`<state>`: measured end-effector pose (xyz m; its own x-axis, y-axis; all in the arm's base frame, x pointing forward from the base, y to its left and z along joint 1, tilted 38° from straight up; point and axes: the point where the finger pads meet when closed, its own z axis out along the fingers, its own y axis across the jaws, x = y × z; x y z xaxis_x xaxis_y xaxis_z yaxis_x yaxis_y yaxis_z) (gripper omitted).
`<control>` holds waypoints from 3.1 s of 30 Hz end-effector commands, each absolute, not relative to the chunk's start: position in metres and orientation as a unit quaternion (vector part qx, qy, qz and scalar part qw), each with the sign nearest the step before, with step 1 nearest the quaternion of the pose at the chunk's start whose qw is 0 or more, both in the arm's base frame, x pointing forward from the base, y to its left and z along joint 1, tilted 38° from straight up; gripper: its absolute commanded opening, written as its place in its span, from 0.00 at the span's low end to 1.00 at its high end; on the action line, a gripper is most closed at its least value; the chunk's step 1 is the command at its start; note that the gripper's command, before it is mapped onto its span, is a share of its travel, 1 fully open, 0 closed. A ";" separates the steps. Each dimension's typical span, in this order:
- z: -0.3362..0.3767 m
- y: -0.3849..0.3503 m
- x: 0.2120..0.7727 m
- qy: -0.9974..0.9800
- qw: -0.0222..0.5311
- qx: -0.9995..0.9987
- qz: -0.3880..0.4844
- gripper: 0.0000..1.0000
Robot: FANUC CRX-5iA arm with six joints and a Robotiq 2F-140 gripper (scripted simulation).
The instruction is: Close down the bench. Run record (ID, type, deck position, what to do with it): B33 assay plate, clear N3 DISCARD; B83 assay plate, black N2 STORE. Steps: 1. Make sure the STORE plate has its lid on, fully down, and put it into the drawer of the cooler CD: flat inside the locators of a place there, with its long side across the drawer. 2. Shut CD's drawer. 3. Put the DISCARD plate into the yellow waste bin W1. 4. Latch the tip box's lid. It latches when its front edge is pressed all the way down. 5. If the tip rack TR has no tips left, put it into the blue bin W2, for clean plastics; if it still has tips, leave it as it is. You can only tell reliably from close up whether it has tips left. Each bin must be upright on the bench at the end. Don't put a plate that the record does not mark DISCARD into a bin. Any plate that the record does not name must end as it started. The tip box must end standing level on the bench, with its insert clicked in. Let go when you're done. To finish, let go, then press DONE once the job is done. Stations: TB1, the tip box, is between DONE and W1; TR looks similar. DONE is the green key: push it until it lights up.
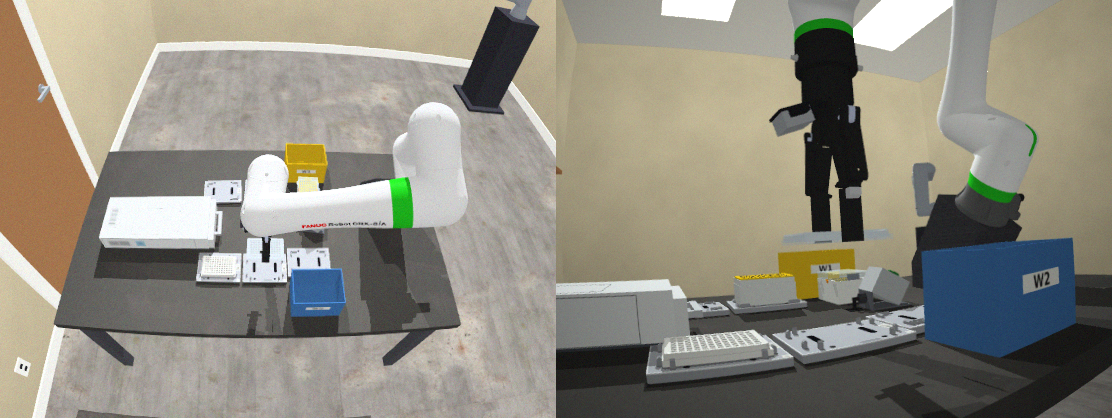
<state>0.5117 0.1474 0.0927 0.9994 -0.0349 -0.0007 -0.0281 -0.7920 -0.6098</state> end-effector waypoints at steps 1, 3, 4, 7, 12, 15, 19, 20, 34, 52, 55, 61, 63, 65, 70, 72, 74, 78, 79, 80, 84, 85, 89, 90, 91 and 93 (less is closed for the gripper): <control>0.093 0.147 0.512 0.017 0.322 -0.947 -0.006 0.10; 0.090 0.143 0.510 0.016 0.322 -0.947 -0.006 0.10; 0.089 0.141 0.509 0.016 0.322 -0.947 -0.006 0.10; 0.084 0.135 0.506 0.016 0.322 -0.947 -0.006 0.10; 0.076 0.125 0.501 0.016 0.322 -0.947 -0.006 0.10; 0.073 0.121 0.500 0.016 0.322 -0.947 -0.006 0.10; 0.069 0.115 0.497 0.016 0.322 -0.947 -0.006 0.10; 0.067 0.114 0.496 0.016 0.322 -0.947 -0.006 0.10; 0.049 0.090 0.484 0.016 0.322 -0.947 -0.006 0.10; 0.024 0.059 0.468 0.016 0.322 -0.947 -0.006 0.10; 0.020 0.053 0.466 0.016 0.322 -0.947 -0.006 0.10; 0.011 0.041 0.460 0.016 0.322 -0.947 -0.006 0.10; 0.008 0.037 0.458 0.016 0.322 -0.947 -0.006 0.10; 0.004 0.033 0.456 0.016 0.322 -0.947 -0.006 0.10; 0.000 0.027 0.453 0.016 0.322 -0.947 -0.006 0.10; -0.003 0.023 0.451 0.016 0.322 -0.947 -0.006 0.10; -0.006 0.020 0.449 0.016 0.322 -0.947 -0.006 0.10; -0.012 0.012 0.445 0.016 0.322 -0.947 -0.006 0.10; -0.014 0.010 0.444 0.016 0.322 -0.947 -0.006 0.10; -0.015 0.008 0.443 0.016 0.322 -0.947 -0.006 0.10; -0.019 0.004 0.441 0.016 0.322 -0.947 -0.006 0.10; -0.020 0.002 0.440 0.016 0.322 -0.947 -0.006 0.10; -0.026 -0.006 0.436 0.016 0.322 -0.947 -0.006 0.10; -0.028 -0.008 0.436 0.016 0.322 -0.947 -0.006 0.10; -0.029 -0.010 0.435 0.016 0.322 -0.947 -0.006 0.10; -0.032 -0.014 0.433 0.016 0.322 -0.947 -0.006 0.10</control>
